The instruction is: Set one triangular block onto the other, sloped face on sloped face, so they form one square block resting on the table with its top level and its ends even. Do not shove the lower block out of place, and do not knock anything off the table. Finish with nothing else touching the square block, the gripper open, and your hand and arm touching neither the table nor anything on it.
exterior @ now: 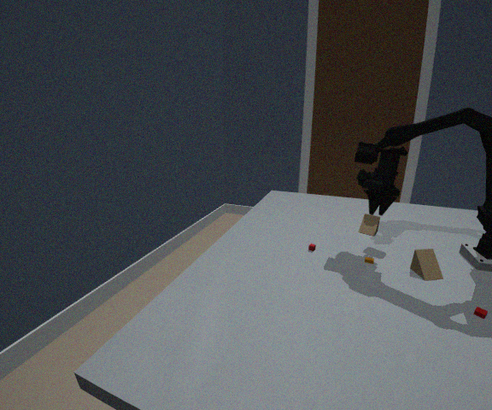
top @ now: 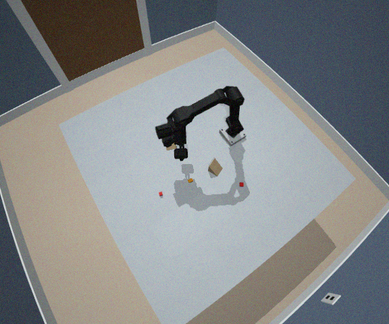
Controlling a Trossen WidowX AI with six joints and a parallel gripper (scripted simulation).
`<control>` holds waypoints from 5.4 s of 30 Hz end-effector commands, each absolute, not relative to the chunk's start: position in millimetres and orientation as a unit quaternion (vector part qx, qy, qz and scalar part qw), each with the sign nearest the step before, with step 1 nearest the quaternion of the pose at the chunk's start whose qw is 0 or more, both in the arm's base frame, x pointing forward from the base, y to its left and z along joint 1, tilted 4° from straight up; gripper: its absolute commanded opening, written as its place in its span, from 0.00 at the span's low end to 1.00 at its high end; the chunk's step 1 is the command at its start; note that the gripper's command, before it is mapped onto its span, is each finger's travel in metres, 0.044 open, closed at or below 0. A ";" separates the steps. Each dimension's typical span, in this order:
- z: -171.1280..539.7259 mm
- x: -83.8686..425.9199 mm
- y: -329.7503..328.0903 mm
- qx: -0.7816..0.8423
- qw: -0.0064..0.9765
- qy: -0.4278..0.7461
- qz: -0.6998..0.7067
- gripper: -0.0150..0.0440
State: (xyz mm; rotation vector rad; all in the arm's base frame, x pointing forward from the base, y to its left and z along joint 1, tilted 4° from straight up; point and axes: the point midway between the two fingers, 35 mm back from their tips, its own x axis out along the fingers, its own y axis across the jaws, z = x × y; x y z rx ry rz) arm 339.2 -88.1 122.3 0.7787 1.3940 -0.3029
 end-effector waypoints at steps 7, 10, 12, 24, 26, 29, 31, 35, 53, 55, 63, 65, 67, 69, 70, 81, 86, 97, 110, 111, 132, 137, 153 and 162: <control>109.1 312.0 -189.1 0.625 0.456 0.527 -0.351 1.00; 102.9 290.5 -229.4 0.713 0.323 0.457 -0.422 1.00; 100.3 280.2 -245.1 0.742 0.265 0.424 -0.446 1.00; 91.7 282.1 -245.4 0.746 0.257 0.420 -0.449 1.00; 88.6 283.2 -244.8 0.746 0.257 0.420 -0.449 1.00; 84.1 284.9 -243.7 0.746 0.257 0.420 -0.449 1.00; 81.1 285.9 -243.0 0.746 0.257 0.420 -0.449 1.00; 75.1 288.0 -241.4 0.745 0.258 0.421 -0.448 1.00; 48.2 296.4 -233.3 0.746 0.257 0.421 -0.448 1.00; 45.3 297.2 -232.3 0.746 0.257 0.421 -0.448 1.00; 33.5 300.2 -228.0 0.746 0.257 0.421 -0.448 1.00; 30.6 300.9 -226.8 0.746 0.257 0.420 -0.448 1.00; 27.6 301.5 -225.7 0.746 0.257 0.420 -0.448 1.00; 24.7 302.2 -224.5 0.746 0.257 0.420 -0.448 1.00; 23.3 302.5 -223.9 0.746 0.257 0.420 -0.448 1.00; 11.2 304.9 -218.6 0.746 0.257 0.420 -0.447 0.96; 11.2 304.9 -218.6 0.746 0.257 0.420 -0.447 0.73; 11.9 304.8 -218.6 0.746 0.257 0.421 -0.447 0.48; 23.4 309.6 -209.8 0.691 0.301 0.392 -0.527 0.25; 24.5 310.3 -208.6 0.684 0.306 0.388 -0.536 0.25; 39.9 327.6 -179.6 0.516 0.398 0.293 -0.700 0.25; 40.8 332.1 -171.9 0.470 0.416 0.267 -0.731 0.25; 37.0 342.6 -151.4 0.342 0.452 0.197 -0.800 0.30; 37.0 342.6 -151.4 0.342 0.452 0.197 -0.800 0.70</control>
